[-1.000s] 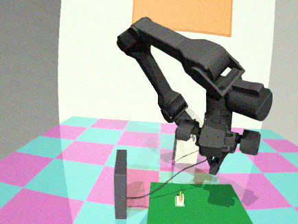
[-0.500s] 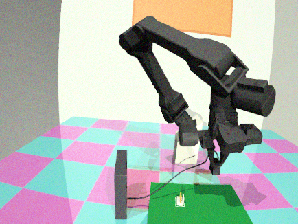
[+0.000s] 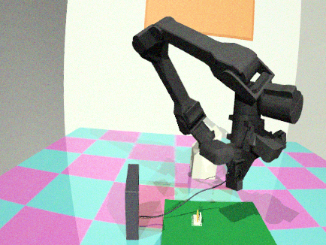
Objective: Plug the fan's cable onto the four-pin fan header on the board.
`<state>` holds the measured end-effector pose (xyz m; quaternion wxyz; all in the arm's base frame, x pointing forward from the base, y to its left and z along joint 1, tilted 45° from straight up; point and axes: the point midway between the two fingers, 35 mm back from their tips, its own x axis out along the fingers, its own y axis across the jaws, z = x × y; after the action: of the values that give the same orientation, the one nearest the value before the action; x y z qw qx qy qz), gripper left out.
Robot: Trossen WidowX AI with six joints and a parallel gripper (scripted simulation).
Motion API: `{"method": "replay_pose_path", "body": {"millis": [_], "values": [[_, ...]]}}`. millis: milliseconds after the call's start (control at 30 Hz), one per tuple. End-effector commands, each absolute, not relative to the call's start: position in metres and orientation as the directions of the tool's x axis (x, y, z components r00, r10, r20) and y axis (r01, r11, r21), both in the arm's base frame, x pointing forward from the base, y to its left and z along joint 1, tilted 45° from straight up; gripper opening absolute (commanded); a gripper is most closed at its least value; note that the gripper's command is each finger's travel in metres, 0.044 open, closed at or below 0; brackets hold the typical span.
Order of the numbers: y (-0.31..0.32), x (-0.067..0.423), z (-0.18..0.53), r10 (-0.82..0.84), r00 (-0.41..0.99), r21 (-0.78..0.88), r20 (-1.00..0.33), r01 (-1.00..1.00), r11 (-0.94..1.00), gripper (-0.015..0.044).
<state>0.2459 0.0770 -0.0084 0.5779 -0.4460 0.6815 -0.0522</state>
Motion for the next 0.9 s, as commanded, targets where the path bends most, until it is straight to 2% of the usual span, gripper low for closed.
{"method": "replay_pose_path", "body": {"millis": [0, 267, 533, 867], "values": [[0.076, 0.242, -0.01, -0.681, 0.085, -0.543, -0.727, -0.679, 0.495, 0.0], [0.077, 0.241, -0.011, -0.692, 0.115, -0.462, -0.713, -0.819, 0.341, 0.0], [0.076, 0.24, -0.011, -0.687, 0.11, -0.457, -0.718, -0.819, 0.346, 0.0], [0.067, 0.235, -0.023, -0.616, 0.047, -0.377, -0.786, -0.827, 0.418, 0.0]]}}
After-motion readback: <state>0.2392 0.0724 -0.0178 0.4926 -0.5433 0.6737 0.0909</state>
